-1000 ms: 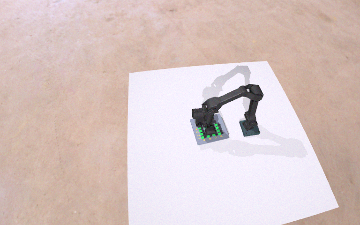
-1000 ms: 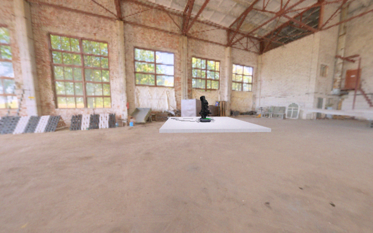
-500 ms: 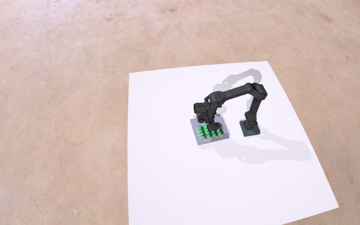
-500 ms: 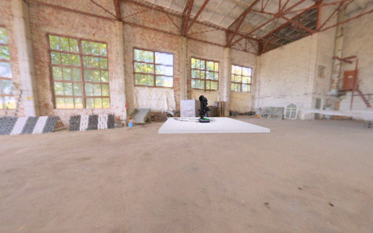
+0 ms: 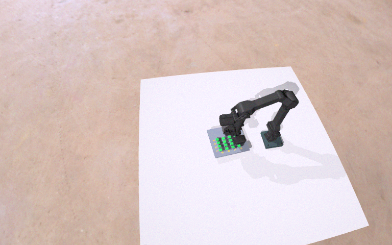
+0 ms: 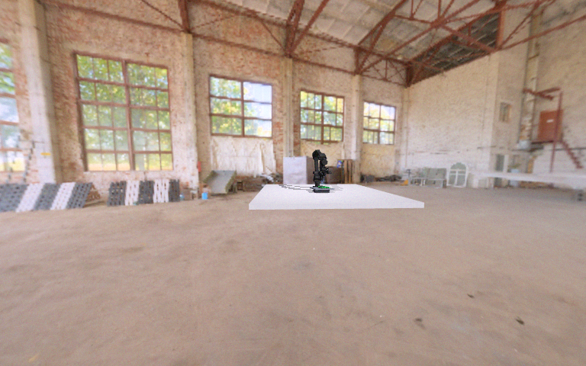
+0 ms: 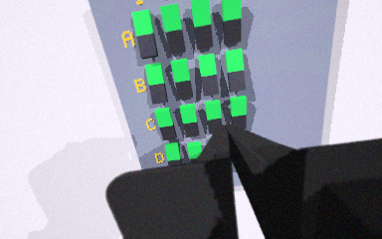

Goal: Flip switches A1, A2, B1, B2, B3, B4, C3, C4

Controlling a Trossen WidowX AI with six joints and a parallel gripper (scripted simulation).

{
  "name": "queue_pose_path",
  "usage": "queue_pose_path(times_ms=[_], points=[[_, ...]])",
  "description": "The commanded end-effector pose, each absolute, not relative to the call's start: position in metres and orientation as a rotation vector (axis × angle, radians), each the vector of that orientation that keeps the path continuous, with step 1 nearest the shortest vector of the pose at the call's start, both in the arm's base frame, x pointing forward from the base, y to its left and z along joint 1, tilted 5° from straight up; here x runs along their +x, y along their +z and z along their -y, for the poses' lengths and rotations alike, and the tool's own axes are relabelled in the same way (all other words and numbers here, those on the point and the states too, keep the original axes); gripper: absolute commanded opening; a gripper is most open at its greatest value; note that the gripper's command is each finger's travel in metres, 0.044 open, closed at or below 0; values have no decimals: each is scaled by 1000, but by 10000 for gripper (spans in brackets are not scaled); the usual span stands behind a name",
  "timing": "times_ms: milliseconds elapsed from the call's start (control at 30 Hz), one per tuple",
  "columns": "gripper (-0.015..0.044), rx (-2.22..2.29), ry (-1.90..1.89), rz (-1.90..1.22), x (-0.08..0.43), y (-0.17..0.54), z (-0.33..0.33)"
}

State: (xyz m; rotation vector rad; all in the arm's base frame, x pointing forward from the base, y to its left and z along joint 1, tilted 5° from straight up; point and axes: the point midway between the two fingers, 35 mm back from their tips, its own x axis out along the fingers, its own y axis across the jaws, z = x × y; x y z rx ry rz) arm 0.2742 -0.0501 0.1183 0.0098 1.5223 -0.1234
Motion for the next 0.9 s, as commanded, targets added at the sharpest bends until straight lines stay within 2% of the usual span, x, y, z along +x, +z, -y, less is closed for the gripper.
queue_pose_path(times_ms=[0, 867], points=[[0, 16, -125, -1560, 271, 89, 50], [0, 16, -125, -1562, 271, 62, 52]])
